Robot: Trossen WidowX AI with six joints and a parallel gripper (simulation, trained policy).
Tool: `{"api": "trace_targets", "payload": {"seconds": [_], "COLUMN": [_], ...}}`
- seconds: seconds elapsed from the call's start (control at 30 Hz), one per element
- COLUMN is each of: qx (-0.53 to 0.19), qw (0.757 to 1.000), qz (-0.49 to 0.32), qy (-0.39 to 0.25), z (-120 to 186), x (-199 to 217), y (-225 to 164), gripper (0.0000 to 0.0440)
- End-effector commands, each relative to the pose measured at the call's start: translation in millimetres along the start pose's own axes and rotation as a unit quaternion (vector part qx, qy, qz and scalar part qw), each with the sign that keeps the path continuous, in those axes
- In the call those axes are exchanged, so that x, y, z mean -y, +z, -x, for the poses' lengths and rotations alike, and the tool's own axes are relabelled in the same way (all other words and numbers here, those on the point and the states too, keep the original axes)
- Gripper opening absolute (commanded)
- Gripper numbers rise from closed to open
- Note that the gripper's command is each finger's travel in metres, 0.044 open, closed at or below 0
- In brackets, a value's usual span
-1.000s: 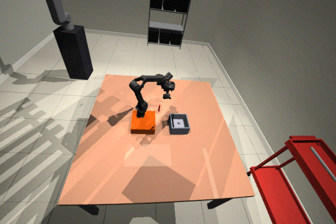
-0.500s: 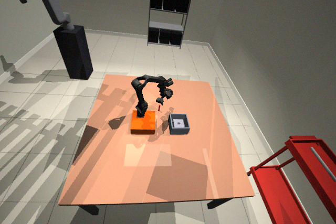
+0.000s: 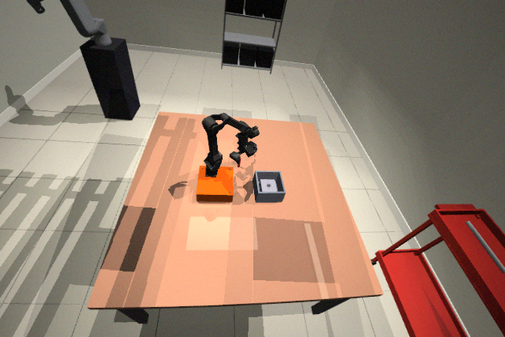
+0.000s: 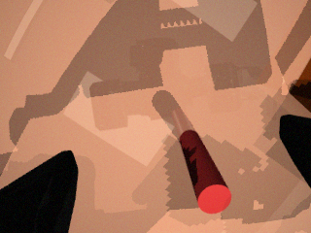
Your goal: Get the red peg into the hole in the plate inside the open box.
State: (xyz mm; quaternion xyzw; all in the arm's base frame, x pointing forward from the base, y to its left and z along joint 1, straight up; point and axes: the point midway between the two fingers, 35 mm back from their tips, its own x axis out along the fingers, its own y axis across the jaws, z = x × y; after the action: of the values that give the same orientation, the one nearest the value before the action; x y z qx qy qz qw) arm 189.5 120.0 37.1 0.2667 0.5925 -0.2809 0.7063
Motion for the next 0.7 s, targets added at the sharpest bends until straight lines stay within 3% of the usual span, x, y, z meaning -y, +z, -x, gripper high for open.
{"api": "trace_targets", "payload": {"seconds": [0.0,0.17,0.23,0.67], "qx": [-0.005,-0.011,-0.014,-0.058], "qw": [1.0,0.999,0.999,0.996], "qz": [-0.013,-0.037,-0.044,-0.07], "qy": [-0.003,0.003,0.002,-0.016], "z": [-11.1,-27.4,-32.6,-41.1], "x": [2.8,4.2,5.7,10.9], "y": [-3.8,-9.6,-12.1,-19.2], "gripper": [0.044,0.0438,0.0417,0.0094]}}
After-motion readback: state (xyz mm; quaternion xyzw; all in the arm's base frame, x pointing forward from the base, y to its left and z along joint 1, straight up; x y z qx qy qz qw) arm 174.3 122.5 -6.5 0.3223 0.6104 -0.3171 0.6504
